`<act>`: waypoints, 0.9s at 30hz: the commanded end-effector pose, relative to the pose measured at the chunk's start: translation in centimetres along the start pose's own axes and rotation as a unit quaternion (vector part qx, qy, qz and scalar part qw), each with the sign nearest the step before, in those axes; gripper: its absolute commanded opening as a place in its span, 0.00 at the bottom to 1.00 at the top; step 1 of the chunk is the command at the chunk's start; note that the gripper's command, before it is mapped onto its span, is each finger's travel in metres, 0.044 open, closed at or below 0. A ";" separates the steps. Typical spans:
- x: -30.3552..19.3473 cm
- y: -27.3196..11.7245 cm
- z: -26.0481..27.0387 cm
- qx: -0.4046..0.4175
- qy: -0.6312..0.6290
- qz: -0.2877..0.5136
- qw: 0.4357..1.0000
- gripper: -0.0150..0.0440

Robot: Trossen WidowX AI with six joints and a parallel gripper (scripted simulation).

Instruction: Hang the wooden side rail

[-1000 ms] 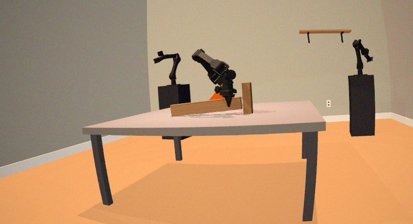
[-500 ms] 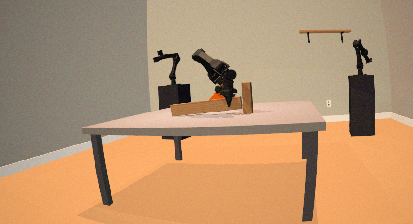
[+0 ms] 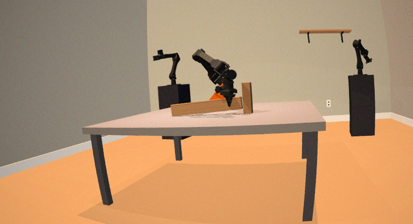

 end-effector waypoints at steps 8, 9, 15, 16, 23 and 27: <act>-0.4 -0.5 -0.1 0.004 -0.002 0.004 1.000 0.25; -0.4 -0.5 -0.1 0.004 -0.002 0.004 1.000 0.25; -0.5 -0.4 -0.2 0.004 -0.002 0.004 1.000 0.25; -0.5 -0.4 -0.2 0.004 -0.002 0.004 1.000 0.25; -0.6 -0.4 -0.1 0.004 -0.002 0.004 1.000 0.25; -0.6 -0.5 -0.1 0.004 -0.002 0.004 1.000 0.25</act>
Point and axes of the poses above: the point midway between the two fingers, 35 mm back from their tips, its own y axis out along the fingers, its own z axis across the jaws, x = y × z, the point moved 5 cm from there along -y, back along the fingers, and after that the axes turned 13 degrees about y, right-handed, at the moved point
